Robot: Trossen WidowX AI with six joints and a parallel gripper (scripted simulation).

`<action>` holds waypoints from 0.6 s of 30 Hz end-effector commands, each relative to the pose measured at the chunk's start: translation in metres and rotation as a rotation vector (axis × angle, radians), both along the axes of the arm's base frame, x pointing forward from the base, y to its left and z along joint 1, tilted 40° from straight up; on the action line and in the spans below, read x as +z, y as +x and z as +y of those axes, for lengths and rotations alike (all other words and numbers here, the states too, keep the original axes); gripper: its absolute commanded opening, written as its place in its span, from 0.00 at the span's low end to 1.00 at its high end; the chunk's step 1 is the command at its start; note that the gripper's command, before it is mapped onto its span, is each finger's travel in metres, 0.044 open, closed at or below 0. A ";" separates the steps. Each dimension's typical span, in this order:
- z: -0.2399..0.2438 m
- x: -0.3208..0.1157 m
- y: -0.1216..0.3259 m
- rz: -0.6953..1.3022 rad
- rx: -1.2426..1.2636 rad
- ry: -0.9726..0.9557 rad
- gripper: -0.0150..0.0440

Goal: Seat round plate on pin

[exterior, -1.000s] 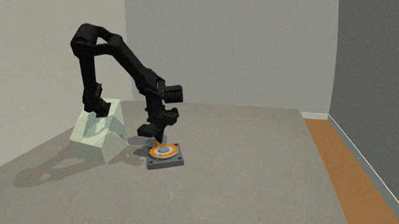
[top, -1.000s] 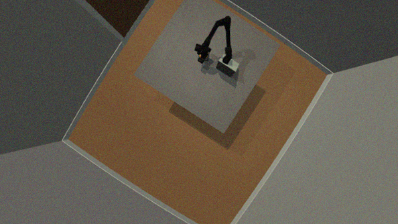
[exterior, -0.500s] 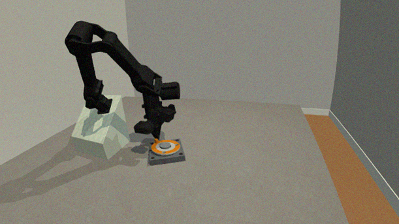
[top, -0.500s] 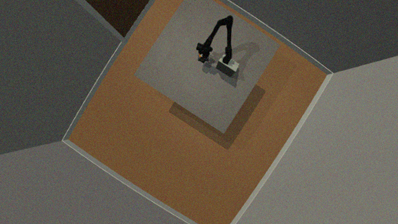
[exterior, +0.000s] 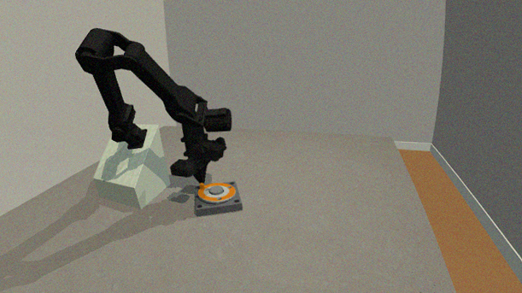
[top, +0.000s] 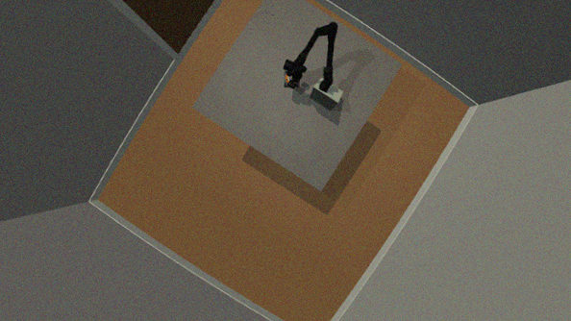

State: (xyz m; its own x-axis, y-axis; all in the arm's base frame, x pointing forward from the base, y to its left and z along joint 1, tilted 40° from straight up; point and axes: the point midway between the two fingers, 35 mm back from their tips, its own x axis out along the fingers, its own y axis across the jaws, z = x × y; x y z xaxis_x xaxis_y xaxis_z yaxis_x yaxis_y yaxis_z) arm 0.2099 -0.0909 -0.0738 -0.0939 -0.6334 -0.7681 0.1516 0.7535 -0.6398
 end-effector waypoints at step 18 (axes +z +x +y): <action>-0.016 0.014 -0.005 0.004 0.000 -0.007 0.25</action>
State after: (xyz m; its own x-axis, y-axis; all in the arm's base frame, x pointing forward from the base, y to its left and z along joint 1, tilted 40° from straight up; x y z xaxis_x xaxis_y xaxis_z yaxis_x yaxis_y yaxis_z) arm 0.2059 -0.1039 -0.0626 -0.0977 -0.6347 -0.7666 0.1500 0.7521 -0.6418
